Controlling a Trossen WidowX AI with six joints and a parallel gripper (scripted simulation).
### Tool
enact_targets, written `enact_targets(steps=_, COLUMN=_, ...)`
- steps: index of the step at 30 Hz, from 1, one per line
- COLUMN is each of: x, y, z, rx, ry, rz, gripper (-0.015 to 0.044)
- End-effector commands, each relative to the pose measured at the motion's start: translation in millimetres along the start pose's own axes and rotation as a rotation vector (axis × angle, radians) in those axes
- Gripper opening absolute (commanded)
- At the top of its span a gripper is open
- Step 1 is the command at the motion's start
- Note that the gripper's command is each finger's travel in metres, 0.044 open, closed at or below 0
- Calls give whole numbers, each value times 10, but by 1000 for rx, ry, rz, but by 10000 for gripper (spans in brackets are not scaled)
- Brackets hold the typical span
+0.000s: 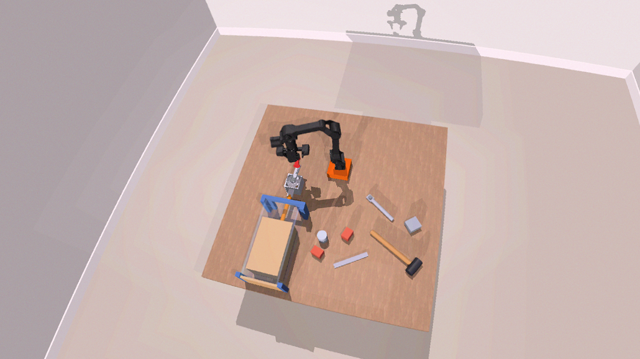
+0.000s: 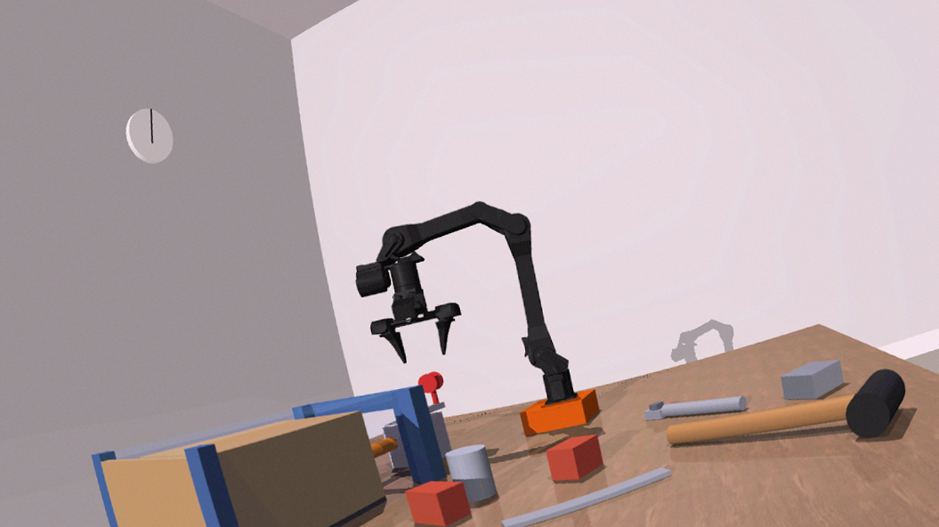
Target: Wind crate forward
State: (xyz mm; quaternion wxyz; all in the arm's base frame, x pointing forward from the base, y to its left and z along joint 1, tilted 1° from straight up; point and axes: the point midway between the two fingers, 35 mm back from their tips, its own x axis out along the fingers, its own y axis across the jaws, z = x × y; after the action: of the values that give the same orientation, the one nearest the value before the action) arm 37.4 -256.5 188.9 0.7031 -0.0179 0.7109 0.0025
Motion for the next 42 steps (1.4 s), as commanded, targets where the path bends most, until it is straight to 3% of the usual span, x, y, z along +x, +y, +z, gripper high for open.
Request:
enact_targets(steps=1, x=69, y=4, z=-2, rx=-8, ry=-2, rz=5, gripper=440)
enact_targets(steps=42, x=742, y=2, z=-1, rx=-8, ry=-2, rz=5, gripper=440)
